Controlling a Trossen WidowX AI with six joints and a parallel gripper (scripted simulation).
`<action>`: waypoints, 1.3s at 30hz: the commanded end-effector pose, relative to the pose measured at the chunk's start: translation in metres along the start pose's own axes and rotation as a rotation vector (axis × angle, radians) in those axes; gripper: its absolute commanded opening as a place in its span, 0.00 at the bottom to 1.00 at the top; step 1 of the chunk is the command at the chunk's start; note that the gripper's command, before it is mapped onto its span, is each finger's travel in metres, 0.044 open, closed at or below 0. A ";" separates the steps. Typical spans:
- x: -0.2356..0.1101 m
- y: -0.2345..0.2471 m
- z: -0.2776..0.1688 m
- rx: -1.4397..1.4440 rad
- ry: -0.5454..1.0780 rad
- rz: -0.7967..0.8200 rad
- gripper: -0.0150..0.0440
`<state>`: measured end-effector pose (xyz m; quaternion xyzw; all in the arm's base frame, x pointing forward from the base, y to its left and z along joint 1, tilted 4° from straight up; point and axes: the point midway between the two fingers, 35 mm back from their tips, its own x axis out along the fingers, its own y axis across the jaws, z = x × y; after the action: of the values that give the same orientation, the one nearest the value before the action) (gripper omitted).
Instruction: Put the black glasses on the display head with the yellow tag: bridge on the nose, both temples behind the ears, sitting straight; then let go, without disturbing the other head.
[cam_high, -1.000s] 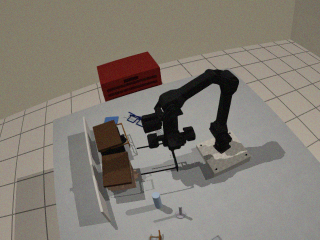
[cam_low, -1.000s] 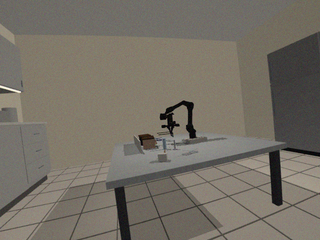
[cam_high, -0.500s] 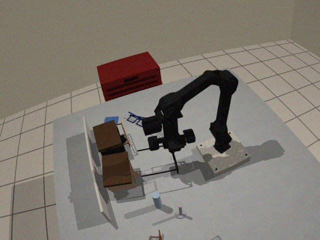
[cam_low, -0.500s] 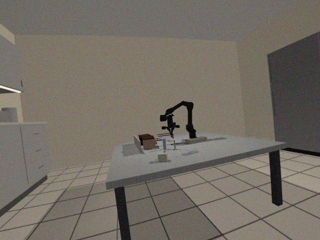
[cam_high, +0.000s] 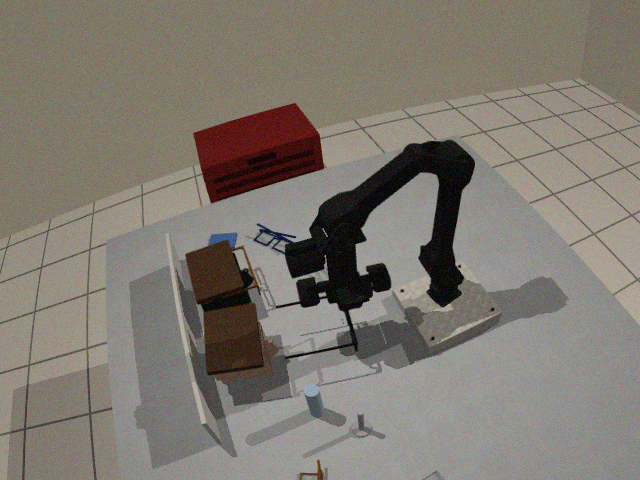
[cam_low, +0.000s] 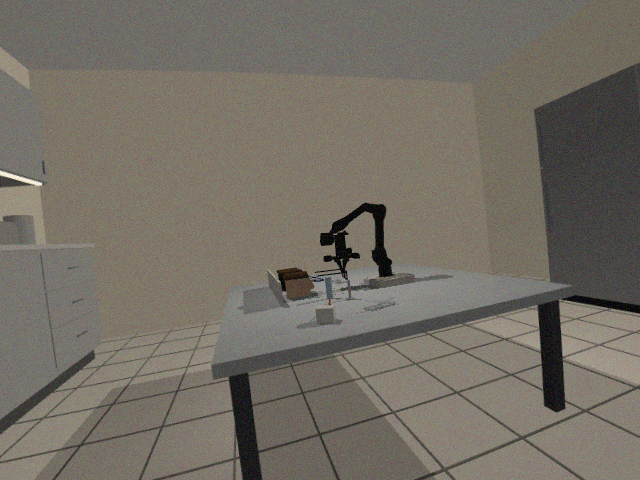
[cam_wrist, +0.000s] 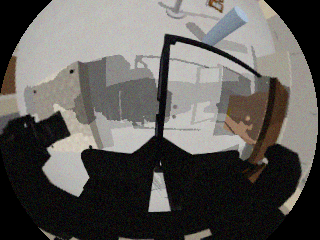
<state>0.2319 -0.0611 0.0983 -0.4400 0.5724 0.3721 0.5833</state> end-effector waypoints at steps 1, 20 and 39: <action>0.005 0.000 0.000 0.004 0.004 0.002 0.25; 0.009 -0.014 0.000 0.004 0.004 -0.013 0.25; 0.009 -0.036 0.000 0.004 0.004 -0.017 0.25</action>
<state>0.2598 -0.0716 0.0903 -0.4400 0.5728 0.3672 0.5861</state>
